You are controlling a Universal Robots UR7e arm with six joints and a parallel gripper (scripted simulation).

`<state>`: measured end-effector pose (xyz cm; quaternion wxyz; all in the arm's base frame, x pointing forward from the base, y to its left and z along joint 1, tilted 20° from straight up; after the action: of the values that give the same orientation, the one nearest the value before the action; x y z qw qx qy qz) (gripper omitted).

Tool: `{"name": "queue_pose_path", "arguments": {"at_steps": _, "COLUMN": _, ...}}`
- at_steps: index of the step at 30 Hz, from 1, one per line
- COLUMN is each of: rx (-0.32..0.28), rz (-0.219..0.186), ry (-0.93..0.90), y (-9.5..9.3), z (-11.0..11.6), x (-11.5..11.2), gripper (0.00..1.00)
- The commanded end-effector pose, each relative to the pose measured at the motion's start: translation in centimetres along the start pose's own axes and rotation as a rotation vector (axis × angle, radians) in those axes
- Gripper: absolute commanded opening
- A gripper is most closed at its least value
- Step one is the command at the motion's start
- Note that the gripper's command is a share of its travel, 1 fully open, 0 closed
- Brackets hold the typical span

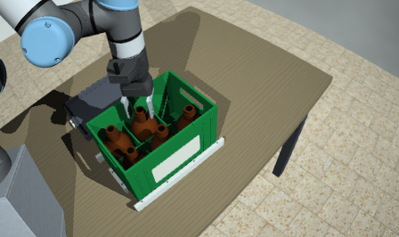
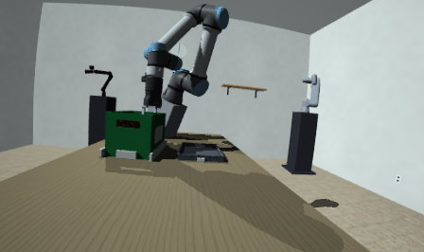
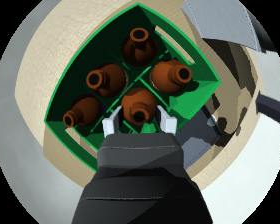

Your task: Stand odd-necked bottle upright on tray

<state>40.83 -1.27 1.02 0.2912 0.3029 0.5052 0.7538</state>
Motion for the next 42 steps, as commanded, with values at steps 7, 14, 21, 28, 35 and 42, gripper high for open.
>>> {"name": "queue_pose_path", "arguments": {"at_steps": 7, "rx": -0.001, "rz": -0.001, "ry": 0.0, "y": 0.01, "z": 0.02, "x": -0.03, "gripper": 1.0}}
{"name": "queue_pose_path", "arguments": {"at_steps": 14, "rx": -0.001, "rz": -0.001, "ry": 0.0, "y": 0.01, "z": 0.02, "x": -0.03, "gripper": 1.0}}
{"name": "queue_pose_path", "arguments": {"at_steps": 21, "rx": -0.001, "rz": -0.001, "ry": 0.0, "y": 0.01, "z": 0.02, "x": -0.03, "gripper": 1.0}}
{"name": "queue_pose_path", "arguments": {"at_steps": 28, "rx": -0.001, "rz": -0.001, "ry": 0.0, "y": 0.01, "z": 0.02, "x": -0.03, "gripper": 1.0}}
{"name": "queue_pose_path", "arguments": {"at_steps": 35, "rx": -0.001, "rz": -0.001, "ry": 0.0, "y": 0.01, "z": 0.02, "x": -0.03, "gripper": 1.0}}
{"name": "queue_pose_path", "arguments": {"at_steps": 42, "rx": -0.001, "rz": -0.001, "ry": 0.0, "y": 0.01, "z": 0.02, "x": -0.03, "gripper": 0.0}}
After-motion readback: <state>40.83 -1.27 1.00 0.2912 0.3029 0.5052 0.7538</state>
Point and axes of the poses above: the point where the finger pads meet when closed, its own y axis back along the fingers, its own x axis across the jaws, z = x × y, the point moved 5 cm from there along y, back along the fingers, and after that the axes turned 7 degrees about -y, right-handed, at the moved point
